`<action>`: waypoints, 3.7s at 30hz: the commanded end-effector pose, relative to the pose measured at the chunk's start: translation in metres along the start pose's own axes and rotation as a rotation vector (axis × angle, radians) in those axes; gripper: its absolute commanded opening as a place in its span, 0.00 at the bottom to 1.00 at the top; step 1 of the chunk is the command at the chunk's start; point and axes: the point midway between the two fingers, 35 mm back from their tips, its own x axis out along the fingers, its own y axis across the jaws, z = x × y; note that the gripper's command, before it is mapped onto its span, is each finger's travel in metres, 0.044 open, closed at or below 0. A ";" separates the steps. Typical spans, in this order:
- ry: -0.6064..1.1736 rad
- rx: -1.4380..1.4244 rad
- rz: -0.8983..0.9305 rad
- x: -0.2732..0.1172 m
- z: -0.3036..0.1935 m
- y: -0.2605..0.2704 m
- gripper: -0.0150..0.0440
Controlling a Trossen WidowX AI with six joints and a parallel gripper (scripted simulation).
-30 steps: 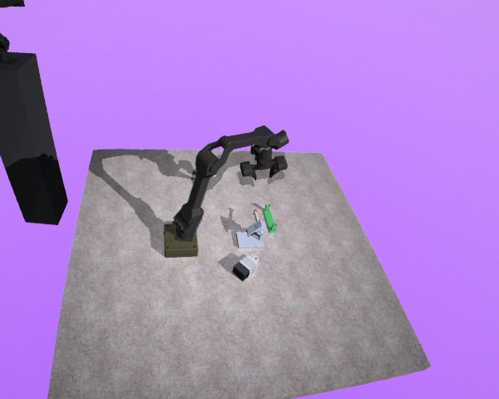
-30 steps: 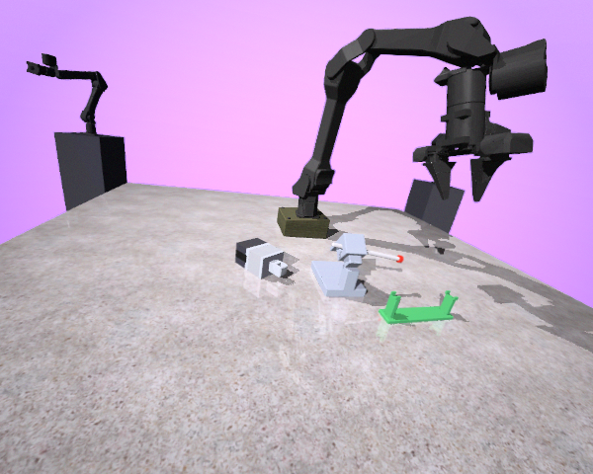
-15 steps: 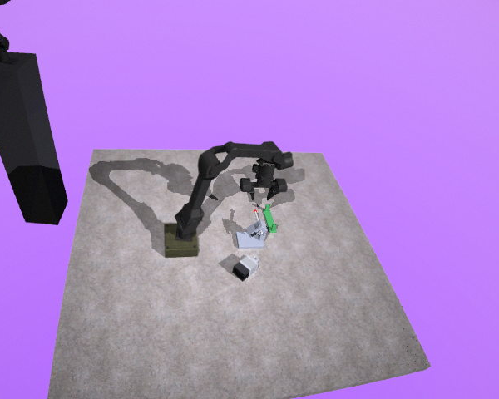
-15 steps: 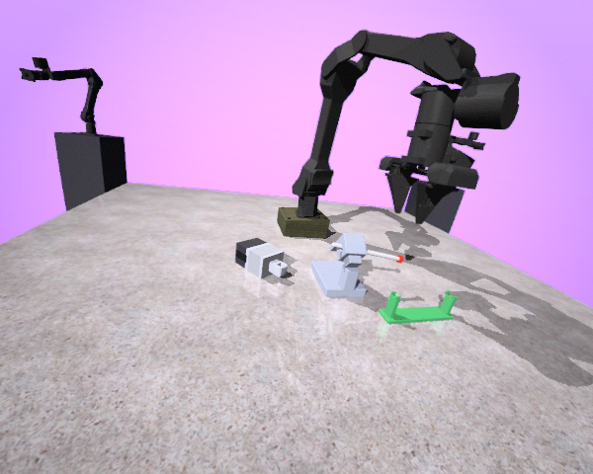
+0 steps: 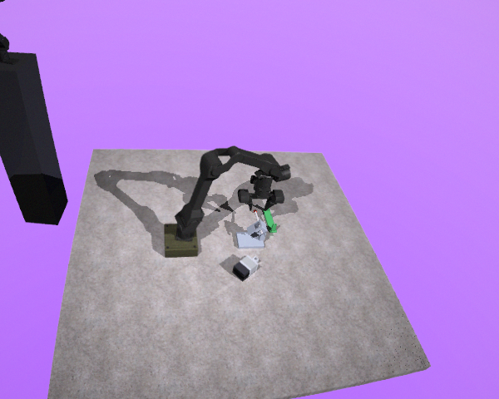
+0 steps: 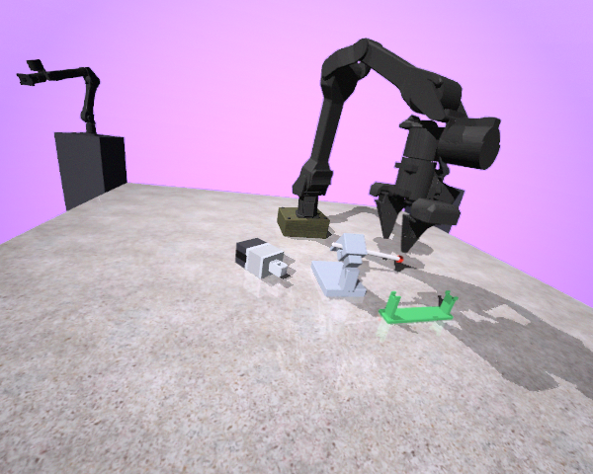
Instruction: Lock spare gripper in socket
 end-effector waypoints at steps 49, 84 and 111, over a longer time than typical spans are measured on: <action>0.006 -0.004 0.007 0.053 0.000 0.002 0.25; -0.143 -0.006 0.015 0.039 0.023 0.002 0.25; -0.139 -0.006 0.020 0.039 0.044 0.002 0.25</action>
